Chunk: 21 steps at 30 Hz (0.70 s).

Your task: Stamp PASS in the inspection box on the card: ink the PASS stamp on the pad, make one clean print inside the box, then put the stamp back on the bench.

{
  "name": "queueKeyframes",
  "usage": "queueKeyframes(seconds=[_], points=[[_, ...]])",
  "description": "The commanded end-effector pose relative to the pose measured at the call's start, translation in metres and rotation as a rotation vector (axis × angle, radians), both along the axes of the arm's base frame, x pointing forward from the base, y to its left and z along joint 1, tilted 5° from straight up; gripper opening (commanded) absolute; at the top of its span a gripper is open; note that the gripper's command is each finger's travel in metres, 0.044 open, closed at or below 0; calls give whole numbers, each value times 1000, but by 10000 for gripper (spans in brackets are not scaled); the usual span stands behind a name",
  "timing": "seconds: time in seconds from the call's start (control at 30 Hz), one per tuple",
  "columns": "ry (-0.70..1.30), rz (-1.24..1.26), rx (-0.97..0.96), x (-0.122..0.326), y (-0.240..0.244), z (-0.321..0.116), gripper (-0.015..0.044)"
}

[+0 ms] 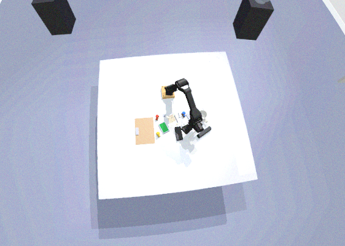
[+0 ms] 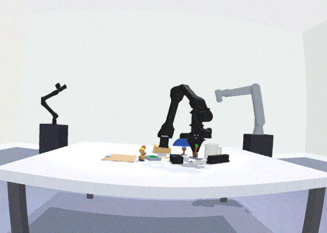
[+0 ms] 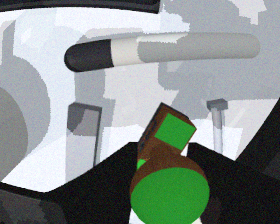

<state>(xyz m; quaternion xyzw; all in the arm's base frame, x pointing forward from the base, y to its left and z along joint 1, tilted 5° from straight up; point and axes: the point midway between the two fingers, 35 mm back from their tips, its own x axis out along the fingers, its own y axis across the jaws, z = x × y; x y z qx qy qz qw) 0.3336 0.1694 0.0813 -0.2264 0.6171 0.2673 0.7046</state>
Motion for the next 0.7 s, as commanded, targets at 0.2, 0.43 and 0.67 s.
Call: queueKeyframes(seconds=[0.2,0.43,0.67], points=[[9,-5,-9,-2,0,-20,0],[9,-5,-9,-2,0,-22,0],[5,0,-2,-1,1,-19,184]])
